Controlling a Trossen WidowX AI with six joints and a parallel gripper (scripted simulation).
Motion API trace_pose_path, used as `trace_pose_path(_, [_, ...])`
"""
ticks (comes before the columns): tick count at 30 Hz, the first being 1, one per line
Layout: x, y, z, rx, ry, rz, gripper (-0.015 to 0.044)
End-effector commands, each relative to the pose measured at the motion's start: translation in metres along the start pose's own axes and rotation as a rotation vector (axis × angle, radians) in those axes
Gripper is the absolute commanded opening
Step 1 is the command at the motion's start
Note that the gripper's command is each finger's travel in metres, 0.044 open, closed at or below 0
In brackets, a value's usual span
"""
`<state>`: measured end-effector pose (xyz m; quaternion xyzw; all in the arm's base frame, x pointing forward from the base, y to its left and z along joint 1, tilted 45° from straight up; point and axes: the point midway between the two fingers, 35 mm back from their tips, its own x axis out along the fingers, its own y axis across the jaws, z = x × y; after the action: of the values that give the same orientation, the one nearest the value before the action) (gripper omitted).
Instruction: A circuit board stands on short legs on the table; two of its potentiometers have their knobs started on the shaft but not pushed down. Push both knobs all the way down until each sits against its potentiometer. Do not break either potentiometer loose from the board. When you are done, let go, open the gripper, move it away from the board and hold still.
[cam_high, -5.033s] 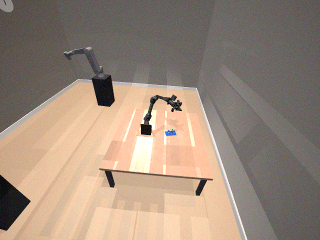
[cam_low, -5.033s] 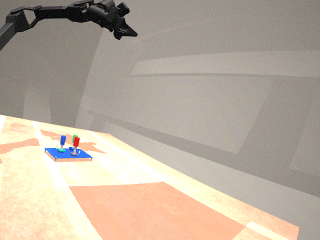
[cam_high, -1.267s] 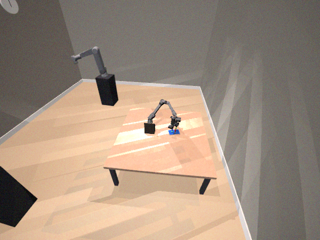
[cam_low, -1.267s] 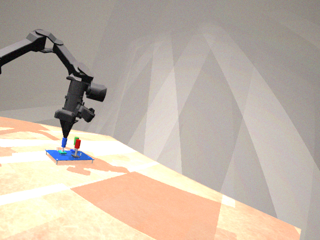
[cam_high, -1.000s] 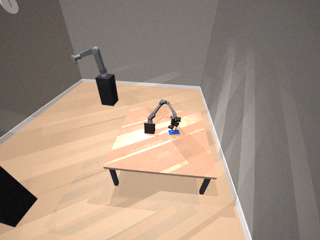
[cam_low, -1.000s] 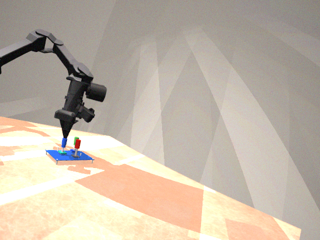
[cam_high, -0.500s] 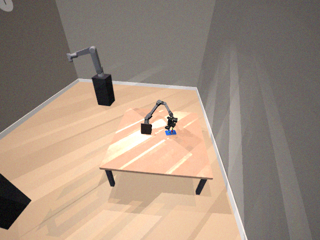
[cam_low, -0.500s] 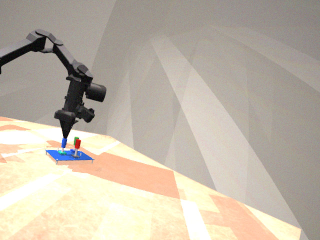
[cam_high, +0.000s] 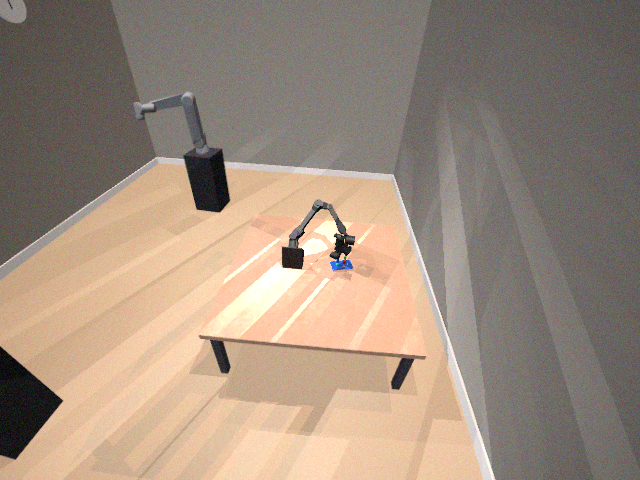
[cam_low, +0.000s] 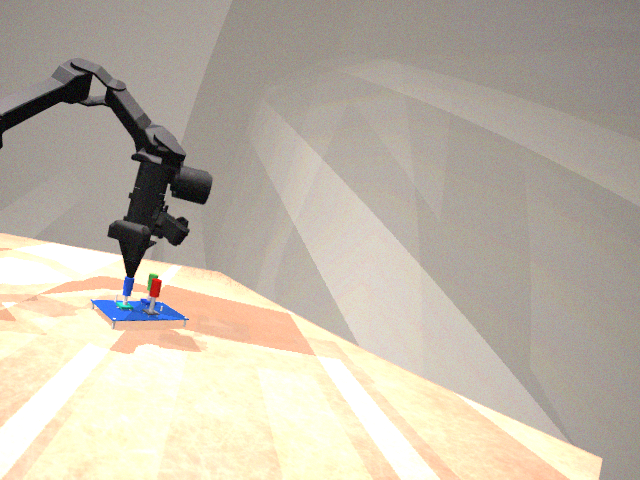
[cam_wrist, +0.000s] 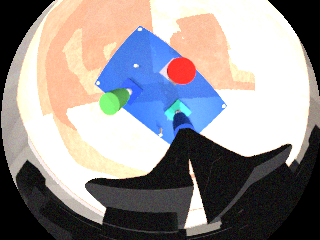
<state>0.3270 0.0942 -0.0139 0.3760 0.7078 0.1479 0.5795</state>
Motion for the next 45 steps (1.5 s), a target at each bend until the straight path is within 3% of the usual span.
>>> trace_pose_path(1, [0.007, 0.001, -0.001, -0.002, 0.007, 0.000, 0.0000])
trace_pose_path(45, [0.017, 0.001, -0.001, -0.002, 0.007, 0.001, 0.0000])
